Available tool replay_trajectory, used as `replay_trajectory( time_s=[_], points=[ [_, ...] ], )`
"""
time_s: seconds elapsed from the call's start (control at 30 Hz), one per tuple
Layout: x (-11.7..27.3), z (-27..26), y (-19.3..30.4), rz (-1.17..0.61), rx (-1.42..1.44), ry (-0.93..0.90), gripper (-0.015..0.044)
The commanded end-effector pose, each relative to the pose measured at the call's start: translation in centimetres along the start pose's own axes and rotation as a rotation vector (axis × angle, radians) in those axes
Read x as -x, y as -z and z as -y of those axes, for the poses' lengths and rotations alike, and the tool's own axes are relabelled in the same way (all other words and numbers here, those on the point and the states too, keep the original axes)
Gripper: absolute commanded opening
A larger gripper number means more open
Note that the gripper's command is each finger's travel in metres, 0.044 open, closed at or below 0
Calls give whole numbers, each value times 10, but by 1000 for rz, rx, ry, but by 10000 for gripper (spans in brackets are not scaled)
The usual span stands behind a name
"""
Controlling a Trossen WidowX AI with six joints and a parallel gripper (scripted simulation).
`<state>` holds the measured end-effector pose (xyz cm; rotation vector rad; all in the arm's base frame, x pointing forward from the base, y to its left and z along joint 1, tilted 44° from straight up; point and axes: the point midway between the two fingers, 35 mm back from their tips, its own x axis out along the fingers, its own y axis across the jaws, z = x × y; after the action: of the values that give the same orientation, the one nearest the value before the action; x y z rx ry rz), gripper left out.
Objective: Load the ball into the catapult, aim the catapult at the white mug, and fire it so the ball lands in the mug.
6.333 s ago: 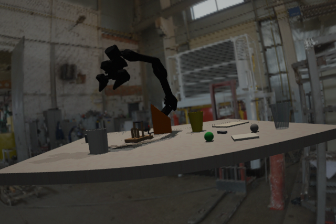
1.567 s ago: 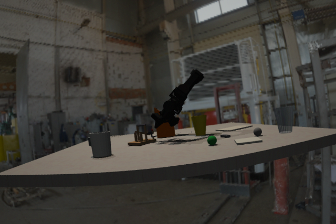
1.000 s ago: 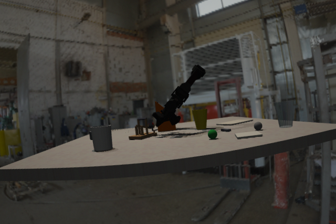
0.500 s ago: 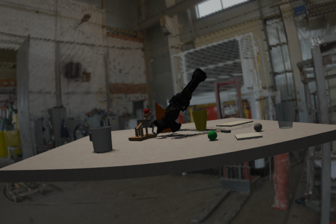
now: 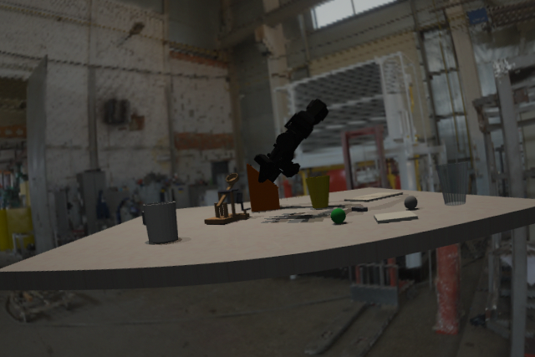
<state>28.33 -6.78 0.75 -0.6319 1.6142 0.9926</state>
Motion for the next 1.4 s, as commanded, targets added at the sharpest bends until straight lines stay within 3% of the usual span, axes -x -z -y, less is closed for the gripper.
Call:
replay_trajectory(
  time_s=[0.0,0.4,1.37],
  points=[
    [-6,12,0,29,-77,-15,131],
    [3,81,10,207,-448,24,440],
    [16,231,104,691,-1291,2,440]
  ],
)
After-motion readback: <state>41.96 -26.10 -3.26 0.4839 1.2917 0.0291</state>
